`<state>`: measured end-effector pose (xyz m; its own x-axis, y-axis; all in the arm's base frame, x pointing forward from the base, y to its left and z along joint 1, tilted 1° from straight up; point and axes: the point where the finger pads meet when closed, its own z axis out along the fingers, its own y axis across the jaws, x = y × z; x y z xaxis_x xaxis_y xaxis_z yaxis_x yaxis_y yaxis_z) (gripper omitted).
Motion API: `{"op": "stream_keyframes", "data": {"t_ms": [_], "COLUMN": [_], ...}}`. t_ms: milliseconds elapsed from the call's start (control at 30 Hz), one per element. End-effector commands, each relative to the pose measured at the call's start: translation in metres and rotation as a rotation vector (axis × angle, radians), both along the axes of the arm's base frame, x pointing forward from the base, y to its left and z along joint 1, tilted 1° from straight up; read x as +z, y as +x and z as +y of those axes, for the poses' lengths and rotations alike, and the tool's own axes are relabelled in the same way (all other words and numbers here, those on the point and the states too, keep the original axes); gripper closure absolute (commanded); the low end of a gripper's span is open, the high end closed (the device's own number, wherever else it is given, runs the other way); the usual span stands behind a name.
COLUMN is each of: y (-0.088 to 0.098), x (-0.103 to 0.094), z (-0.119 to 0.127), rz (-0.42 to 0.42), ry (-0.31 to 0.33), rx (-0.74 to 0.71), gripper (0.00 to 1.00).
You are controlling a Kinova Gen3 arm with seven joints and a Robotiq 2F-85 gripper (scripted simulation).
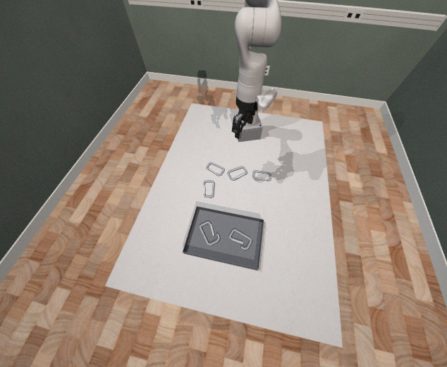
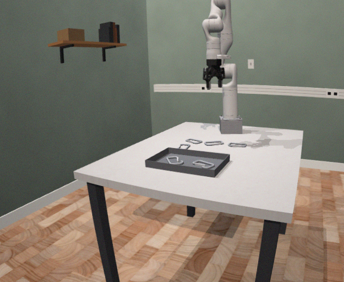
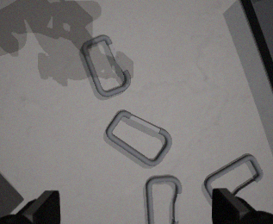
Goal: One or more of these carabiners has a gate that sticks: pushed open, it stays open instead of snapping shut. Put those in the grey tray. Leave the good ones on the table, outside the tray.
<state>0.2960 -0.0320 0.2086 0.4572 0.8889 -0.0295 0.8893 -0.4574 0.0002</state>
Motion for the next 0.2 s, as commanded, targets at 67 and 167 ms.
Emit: {"op": "stream_keyframes", "data": {"t_ms": [67, 167], "y": [0.0008, 0.0008], "x": [0.0023, 0.0023], "z": [-0.0021, -0.0021], "rz": [-0.013, -0.013], "ry": [-0.003, -0.003], "rx": [0.009, 0.009], "gripper": [0.0, 0.0]}}
